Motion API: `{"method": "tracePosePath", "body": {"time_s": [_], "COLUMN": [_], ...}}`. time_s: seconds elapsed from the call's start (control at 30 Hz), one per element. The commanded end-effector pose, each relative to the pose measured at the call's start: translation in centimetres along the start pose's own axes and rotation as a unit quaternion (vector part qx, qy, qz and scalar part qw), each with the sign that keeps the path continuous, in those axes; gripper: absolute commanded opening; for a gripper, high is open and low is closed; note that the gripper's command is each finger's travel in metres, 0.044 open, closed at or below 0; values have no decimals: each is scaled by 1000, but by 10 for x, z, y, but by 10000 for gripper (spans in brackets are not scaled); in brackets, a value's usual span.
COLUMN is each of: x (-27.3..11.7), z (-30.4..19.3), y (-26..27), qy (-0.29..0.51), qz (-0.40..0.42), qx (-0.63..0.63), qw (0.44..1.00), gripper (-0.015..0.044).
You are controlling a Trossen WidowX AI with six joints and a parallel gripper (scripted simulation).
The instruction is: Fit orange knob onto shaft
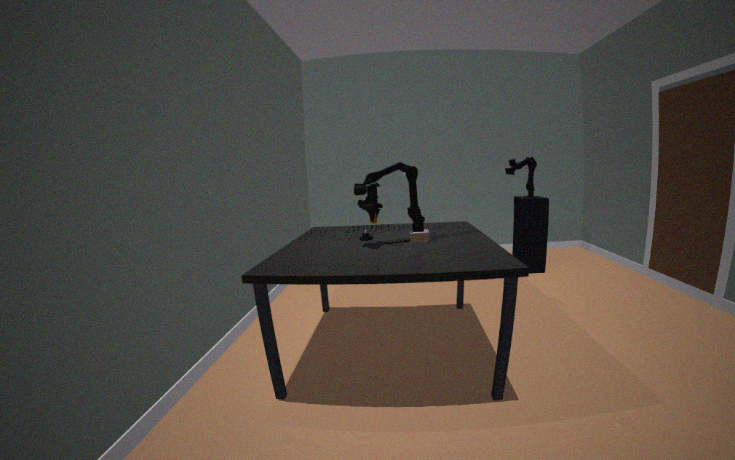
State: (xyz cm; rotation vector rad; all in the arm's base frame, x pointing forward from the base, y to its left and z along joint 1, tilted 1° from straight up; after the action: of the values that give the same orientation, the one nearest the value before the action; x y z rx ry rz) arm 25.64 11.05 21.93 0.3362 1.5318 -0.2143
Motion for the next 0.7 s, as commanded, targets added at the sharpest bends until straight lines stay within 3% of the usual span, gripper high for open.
{"method": "tracePosePath", "body": {"time_s": [0.0, 0.67], "x": [2, 107], "z": [1, 11], "y": [5, 12], "qy": [-10, -16], "qz": [-17, -31], "qx": [2, 4], "qw": [1000, 999], "gripper": [0, 0]}}
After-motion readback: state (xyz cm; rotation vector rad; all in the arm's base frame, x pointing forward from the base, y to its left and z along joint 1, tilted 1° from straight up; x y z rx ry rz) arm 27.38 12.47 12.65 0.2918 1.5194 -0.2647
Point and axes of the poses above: the point midway between the two fingers, 35 mm back from their tips, its own x axis out along the fingers, its own y axis across the jaws, z = x × y, the point moved 9 cm from there along -x, back along the fingers, and after that the axes turned 9 degrees about x, right-handed, at the moved point
